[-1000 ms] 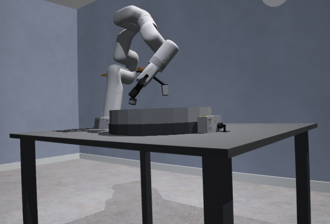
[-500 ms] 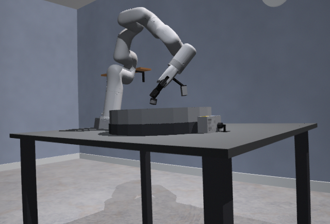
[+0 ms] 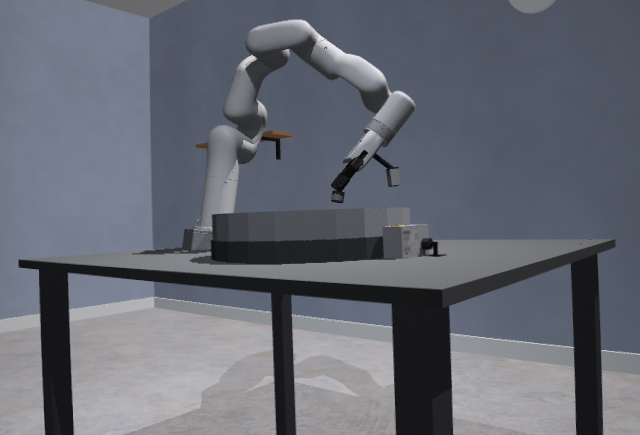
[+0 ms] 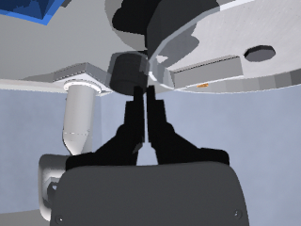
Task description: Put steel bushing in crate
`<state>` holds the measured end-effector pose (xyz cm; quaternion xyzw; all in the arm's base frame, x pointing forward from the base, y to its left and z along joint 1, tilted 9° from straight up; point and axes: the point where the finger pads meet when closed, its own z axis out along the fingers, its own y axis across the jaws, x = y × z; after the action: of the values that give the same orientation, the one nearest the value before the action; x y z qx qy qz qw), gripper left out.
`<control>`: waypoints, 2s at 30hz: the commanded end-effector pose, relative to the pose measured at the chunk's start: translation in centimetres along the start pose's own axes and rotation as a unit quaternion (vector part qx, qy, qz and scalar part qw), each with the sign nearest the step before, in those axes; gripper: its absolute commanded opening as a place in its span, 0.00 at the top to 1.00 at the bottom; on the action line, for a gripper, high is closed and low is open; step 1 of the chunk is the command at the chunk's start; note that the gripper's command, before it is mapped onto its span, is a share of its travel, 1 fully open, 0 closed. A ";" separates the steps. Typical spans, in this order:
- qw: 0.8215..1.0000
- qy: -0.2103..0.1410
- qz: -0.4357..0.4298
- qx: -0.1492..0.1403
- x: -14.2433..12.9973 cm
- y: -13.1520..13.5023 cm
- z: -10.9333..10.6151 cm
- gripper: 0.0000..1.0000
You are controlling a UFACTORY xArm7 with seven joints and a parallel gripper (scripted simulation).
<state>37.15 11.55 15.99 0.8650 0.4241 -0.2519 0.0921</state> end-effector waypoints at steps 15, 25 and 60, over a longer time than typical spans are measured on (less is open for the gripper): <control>1.000 -0.001 0.003 0.000 7.4 -6.5 -6.3 1.00; 1.000 -0.001 0.003 0.000 8.4 -7.4 -7.2 1.00; 1.000 -0.001 0.003 0.000 12.3 -7.6 -2.8 1.00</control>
<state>38.29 25.57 12.67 0.8644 0.4219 -0.2569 0.0938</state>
